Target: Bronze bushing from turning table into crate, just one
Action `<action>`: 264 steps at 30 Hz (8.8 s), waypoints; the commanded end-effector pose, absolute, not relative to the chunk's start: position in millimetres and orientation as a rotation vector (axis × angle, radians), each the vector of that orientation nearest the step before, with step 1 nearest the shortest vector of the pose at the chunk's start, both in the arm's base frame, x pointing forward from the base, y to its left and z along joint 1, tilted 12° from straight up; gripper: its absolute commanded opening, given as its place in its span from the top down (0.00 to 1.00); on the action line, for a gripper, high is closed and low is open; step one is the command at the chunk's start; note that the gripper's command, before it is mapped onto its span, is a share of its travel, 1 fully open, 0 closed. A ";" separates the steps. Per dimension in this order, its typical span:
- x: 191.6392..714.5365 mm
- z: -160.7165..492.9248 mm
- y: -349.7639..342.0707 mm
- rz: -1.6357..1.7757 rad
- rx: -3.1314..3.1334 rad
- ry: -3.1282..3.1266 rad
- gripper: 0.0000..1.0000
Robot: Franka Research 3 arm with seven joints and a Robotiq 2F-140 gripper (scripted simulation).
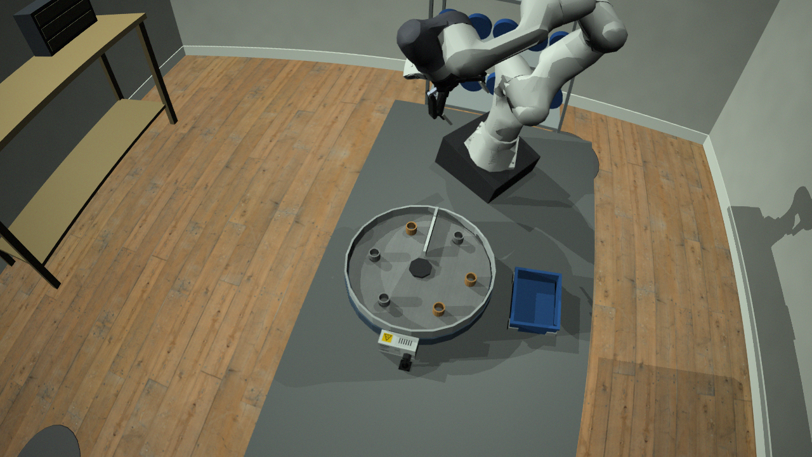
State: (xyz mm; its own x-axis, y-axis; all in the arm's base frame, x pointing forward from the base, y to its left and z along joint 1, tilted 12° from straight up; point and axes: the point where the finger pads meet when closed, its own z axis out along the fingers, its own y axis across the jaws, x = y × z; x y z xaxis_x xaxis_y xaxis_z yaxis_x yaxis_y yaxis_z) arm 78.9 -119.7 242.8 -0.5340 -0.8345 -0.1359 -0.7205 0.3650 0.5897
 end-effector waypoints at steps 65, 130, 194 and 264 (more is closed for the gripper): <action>314.7 128.0 -42.5 -0.342 0.479 -3.153 0.00; 328.8 120.7 -37.4 -0.304 0.329 -3.212 0.93; 328.8 120.7 -37.4 -0.304 0.329 -3.212 0.91; 328.8 120.7 -37.4 -0.304 0.329 -3.212 0.91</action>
